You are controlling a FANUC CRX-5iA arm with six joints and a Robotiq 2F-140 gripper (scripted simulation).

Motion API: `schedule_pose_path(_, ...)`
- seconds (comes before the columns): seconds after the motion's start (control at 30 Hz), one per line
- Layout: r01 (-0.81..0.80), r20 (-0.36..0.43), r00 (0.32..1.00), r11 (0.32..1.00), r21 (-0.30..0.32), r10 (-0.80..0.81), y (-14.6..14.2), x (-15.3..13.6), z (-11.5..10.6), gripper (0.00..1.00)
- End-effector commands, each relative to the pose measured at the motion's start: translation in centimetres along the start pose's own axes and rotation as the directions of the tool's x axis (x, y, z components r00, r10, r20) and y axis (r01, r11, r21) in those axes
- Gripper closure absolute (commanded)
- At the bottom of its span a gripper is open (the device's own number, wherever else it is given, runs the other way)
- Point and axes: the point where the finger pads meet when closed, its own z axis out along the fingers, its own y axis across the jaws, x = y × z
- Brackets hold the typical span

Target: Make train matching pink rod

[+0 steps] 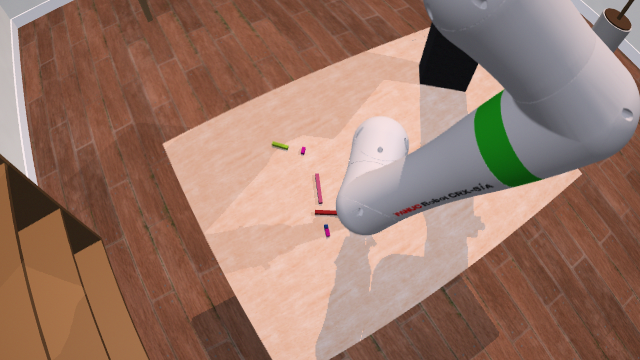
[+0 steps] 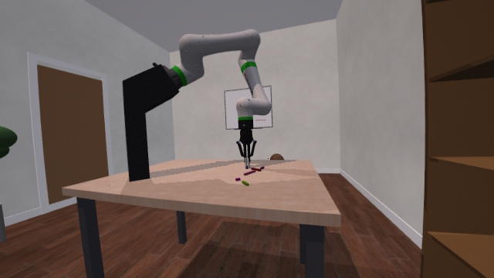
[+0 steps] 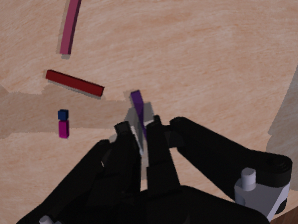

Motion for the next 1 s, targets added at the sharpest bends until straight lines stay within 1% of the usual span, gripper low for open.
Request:
schedule_pose_path(0.0, 0.000, 0.000, 1.000, 1.000, 0.000, 0.000, -0.01, 0.01, 0.00, 0.97)
schedule_pose_path(0.83, 0.000, 0.000, 1.000, 1.000, 0.000, 0.000, -0.01, 0.01, -0.01, 0.97)
schedule_pose_path(0.97, 0.000, 0.000, 1.000, 1.000, 0.000, 0.000, -0.01, 0.01, -0.67, 0.97)
